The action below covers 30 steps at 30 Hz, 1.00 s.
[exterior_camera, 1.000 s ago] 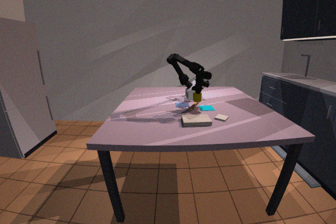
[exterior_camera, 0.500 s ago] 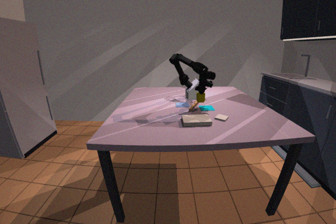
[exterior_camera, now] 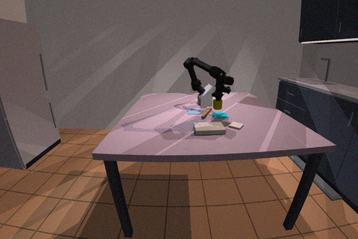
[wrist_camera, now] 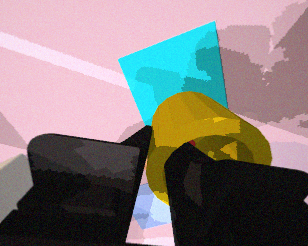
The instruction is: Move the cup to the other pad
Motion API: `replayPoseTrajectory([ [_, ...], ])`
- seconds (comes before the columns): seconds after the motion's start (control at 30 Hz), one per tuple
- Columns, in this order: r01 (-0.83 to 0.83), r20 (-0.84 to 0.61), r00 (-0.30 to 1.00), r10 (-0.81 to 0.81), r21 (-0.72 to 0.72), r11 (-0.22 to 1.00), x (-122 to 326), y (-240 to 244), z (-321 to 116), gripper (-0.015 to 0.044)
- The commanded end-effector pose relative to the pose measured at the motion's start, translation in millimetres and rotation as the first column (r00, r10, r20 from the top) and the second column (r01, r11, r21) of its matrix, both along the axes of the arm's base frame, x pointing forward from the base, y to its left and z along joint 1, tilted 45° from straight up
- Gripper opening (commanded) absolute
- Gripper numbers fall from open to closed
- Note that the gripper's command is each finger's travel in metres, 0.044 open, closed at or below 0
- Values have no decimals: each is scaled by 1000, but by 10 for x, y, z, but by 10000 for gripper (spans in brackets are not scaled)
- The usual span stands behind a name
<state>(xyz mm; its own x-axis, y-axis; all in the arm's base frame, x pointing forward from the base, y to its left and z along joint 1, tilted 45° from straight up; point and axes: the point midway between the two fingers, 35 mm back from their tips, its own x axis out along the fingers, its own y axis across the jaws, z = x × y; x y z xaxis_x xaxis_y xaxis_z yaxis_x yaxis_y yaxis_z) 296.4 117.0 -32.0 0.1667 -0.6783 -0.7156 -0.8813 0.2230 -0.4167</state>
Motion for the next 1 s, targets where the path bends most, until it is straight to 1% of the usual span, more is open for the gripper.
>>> replayPoseTrajectory([
  [0.0, 4, -1, 1000, -4, 1, 1000, 14, 49, -44, 0],
  [0.27, 4, 0, 1000, -4, 2, 1000, 47, 128, -127, 0],
  [0.97, 4, 0, 1000, -4, 1, 1000, 118, -87, -408, 0],
])
